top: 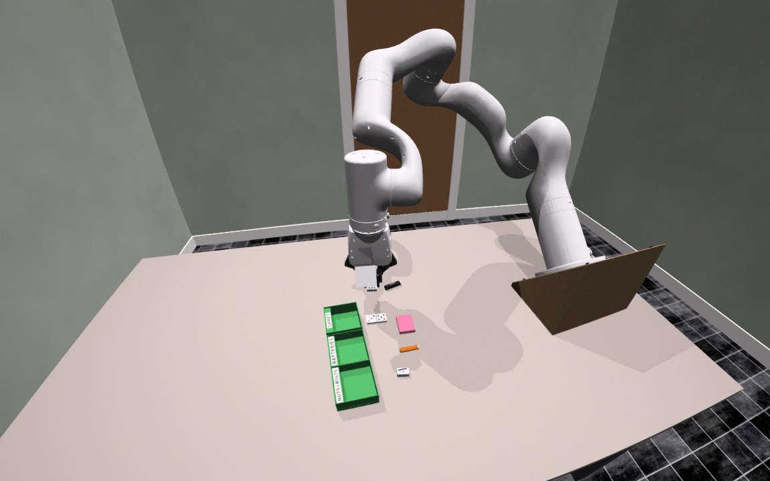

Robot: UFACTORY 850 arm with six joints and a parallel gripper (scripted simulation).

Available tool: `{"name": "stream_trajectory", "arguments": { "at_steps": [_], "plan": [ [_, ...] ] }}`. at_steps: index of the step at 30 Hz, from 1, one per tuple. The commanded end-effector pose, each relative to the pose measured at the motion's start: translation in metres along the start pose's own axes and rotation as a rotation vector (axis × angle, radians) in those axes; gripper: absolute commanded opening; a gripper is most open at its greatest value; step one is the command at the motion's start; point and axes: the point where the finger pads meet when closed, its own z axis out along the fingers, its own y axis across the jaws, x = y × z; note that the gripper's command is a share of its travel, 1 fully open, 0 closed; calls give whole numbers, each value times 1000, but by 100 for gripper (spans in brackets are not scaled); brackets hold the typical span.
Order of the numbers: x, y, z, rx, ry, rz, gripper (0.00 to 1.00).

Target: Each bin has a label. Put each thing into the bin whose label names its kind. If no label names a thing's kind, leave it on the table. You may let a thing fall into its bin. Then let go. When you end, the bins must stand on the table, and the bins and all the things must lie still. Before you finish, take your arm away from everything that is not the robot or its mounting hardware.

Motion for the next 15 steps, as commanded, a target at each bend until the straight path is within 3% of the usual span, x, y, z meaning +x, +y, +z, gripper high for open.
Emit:
{"name": "stream_trajectory", "arguments": {
  "at_steps": [1,10,15],
  "plan": [
    [0,1,-1,-1,1,1,0],
    [23,18,0,-2,1,1,0],
    [47,36,0,-2,1,-198,0]
  ]
}}
